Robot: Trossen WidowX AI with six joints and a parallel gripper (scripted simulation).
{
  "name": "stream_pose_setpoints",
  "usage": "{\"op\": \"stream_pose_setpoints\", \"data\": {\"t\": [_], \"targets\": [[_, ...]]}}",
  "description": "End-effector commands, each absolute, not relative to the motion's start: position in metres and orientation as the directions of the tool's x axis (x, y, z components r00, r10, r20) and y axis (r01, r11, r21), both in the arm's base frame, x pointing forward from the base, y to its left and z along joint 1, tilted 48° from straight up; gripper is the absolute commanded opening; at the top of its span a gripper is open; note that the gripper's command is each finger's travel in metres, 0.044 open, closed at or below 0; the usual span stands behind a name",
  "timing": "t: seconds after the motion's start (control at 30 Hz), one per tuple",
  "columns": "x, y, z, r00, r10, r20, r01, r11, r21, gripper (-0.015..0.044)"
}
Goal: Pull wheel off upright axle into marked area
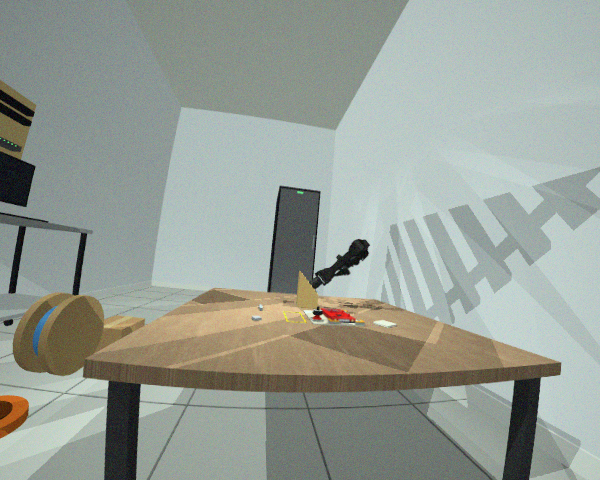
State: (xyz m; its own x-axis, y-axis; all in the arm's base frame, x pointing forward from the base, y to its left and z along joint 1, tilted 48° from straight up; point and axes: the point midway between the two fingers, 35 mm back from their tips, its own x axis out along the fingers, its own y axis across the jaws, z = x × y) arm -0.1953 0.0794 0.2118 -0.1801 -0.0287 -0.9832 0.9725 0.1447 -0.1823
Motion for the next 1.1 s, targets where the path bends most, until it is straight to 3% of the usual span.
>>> {"op": "stream_pose_setpoints", "data": {"t": [0.0,0.1,0.47,0.77,1.07], "targets": [[-0.195,0.080,0.212,-0.181,-0.028,-0.983,0.973,0.141,-0.183,0.0374],[-0.190,0.089,0.211,-0.189,-0.021,-0.982,0.978,0.084,-0.190,0.0300],[-0.150,0.164,0.208,-0.226,0.054,-0.973,0.833,-0.507,-0.221,0.0300],[-0.087,0.221,0.206,-0.233,0.144,-0.962,0.417,-0.879,-0.232,0.0300],[-0.002,0.253,0.204,-0.199,0.243,-0.949,-0.134,-0.966,-0.219,0.0300]]}}
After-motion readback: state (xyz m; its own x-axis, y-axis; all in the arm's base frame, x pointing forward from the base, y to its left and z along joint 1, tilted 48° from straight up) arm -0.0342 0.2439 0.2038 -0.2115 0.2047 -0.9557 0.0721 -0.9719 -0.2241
